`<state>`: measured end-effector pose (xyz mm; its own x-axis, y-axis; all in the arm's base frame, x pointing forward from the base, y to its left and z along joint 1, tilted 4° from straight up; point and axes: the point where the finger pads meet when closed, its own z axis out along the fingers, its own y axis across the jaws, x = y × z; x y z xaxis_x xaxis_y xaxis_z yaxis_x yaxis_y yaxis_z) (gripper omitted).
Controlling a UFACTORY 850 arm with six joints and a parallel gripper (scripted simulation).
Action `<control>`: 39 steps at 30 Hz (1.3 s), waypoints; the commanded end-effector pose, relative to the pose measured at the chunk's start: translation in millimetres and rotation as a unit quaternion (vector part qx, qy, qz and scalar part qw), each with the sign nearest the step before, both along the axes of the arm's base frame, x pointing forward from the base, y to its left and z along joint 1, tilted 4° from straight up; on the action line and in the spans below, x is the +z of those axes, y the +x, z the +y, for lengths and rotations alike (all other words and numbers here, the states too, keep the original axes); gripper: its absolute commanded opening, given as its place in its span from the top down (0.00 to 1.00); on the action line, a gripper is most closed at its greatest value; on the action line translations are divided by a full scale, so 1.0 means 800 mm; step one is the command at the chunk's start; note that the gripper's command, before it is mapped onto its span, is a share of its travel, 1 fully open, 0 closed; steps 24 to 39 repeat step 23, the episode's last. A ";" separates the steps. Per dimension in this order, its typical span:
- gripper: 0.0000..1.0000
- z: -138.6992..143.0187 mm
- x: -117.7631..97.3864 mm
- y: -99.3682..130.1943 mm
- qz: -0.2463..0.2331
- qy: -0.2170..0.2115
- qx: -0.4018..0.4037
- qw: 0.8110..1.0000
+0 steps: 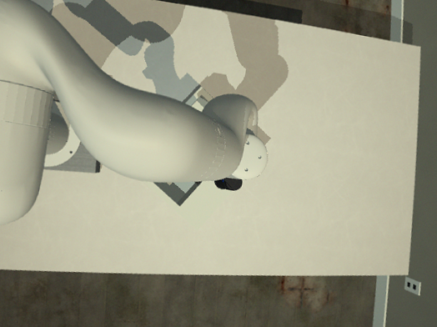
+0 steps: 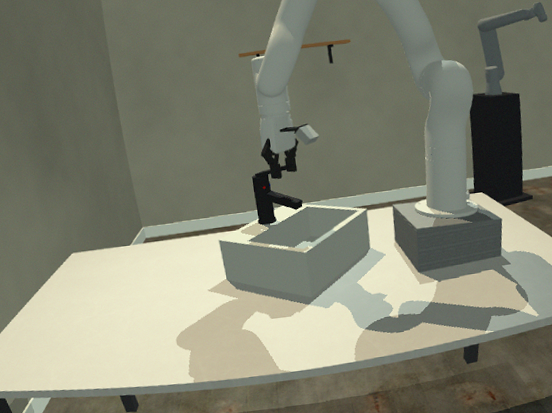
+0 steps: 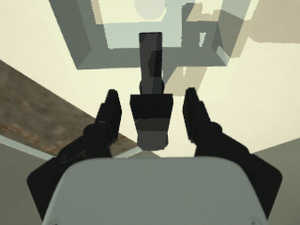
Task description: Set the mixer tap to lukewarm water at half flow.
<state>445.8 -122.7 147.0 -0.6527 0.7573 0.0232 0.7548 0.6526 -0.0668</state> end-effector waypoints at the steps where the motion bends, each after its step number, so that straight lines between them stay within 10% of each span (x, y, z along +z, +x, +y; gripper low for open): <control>1: 0.28 0.000 0.001 0.001 -0.001 0.000 0.000 1.000; 39: 0.28 0.000 0.017 0.002 -0.001 0.000 0.000 1.000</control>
